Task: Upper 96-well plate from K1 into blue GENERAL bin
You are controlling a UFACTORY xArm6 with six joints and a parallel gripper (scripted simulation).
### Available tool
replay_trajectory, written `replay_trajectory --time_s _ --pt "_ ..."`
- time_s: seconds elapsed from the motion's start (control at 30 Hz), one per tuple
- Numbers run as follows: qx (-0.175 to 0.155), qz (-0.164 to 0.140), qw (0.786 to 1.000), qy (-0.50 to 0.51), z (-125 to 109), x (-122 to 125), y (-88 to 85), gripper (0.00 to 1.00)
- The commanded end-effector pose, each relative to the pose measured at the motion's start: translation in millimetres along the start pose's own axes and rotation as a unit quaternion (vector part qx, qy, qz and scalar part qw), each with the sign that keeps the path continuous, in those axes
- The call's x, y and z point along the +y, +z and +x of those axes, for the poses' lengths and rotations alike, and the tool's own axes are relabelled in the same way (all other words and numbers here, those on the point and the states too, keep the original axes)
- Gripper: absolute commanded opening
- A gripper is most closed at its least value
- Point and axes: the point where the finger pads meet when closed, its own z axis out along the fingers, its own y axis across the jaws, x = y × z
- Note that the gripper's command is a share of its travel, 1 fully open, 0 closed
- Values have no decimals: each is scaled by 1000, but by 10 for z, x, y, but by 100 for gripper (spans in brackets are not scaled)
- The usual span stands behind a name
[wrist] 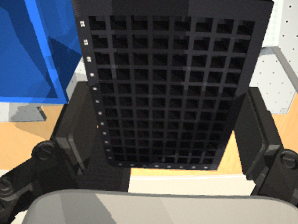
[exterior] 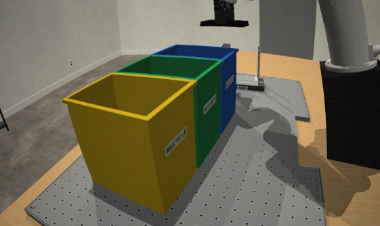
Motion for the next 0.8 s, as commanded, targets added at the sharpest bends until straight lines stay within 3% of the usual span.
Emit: replay_trajectory --time_s 0.0,0.77 --pt "0 -3 1000 1 46 -188 -1 0" --pt "1 -3 1000 1 160 -880 47 0"
